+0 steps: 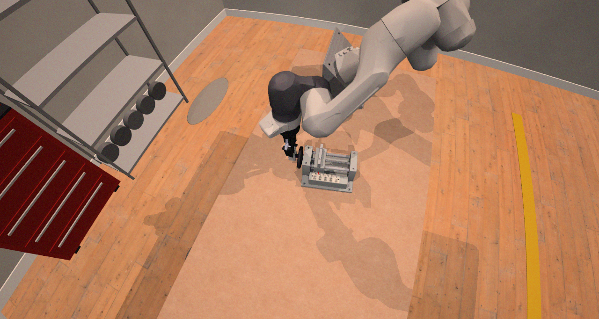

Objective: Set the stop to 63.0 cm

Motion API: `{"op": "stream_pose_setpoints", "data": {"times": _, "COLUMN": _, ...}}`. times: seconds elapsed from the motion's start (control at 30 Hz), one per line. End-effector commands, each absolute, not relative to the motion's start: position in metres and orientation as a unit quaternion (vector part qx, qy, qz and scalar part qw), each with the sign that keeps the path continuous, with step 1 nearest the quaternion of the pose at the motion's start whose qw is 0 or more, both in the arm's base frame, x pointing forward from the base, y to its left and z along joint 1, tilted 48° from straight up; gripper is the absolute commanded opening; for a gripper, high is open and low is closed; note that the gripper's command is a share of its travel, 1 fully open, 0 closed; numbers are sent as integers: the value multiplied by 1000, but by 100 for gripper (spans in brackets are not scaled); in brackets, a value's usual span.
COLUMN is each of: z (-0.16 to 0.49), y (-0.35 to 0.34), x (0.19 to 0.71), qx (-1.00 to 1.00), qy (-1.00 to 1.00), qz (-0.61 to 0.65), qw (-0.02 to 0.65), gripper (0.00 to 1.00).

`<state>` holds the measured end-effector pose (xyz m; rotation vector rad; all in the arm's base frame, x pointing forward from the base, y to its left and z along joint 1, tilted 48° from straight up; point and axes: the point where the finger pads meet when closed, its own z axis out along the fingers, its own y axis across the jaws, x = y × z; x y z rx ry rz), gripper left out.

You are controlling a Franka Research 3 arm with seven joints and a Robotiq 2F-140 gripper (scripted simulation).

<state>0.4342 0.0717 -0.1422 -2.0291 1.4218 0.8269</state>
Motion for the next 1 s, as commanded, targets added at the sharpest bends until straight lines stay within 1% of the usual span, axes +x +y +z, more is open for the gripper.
{"op": "stream_pose_setpoints", "data": {"times": 0.0, "z": -139, "y": 66, "x": 429, "qx": -752, "qy": 521, "qz": 305, "qw": 263, "gripper": 4}}
{"op": "stream_pose_setpoints", "data": {"times": 0.43, "z": -118, "y": 43, "x": 433, "qx": -752, "qy": 521, "qz": 305, "qw": 263, "gripper": 4}}
{"op": "stream_pose_setpoints", "data": {"times": 0.97, "z": -107, "y": 38, "x": 450, "qx": -752, "qy": 521, "qz": 305, "qw": 263, "gripper": 4}}
